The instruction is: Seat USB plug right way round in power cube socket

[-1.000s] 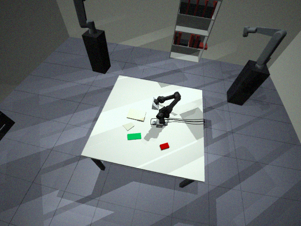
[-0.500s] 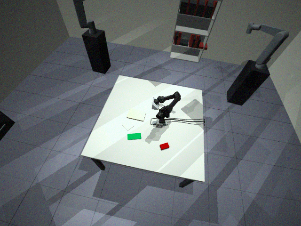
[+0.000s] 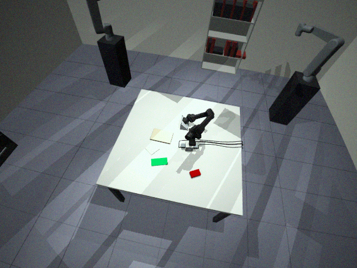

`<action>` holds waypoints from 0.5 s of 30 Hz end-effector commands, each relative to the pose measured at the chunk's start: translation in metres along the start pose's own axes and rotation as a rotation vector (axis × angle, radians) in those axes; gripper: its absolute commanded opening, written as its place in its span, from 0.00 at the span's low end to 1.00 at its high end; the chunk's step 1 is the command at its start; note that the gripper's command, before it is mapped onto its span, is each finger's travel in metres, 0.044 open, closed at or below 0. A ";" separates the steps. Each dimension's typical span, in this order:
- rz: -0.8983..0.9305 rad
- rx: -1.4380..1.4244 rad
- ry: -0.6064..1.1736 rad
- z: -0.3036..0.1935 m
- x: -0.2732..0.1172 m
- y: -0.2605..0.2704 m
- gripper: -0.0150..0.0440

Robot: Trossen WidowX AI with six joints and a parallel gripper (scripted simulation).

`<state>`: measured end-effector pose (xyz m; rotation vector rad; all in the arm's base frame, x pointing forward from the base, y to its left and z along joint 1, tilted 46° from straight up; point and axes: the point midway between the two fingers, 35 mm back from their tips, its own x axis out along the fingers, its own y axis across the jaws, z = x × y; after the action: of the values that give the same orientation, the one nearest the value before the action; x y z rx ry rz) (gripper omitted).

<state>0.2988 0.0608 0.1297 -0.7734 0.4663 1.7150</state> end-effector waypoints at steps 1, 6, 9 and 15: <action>0.000 -0.008 0.004 0.000 -0.004 -0.001 0.25; 0.000 -0.008 0.004 0.000 -0.007 -0.001 0.25; 0.000 -0.008 0.004 0.000 -0.009 -0.001 0.25; 0.000 -0.008 0.004 0.000 -0.013 -0.001 0.25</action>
<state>0.3003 0.0539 0.1367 -0.7735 0.4667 1.7149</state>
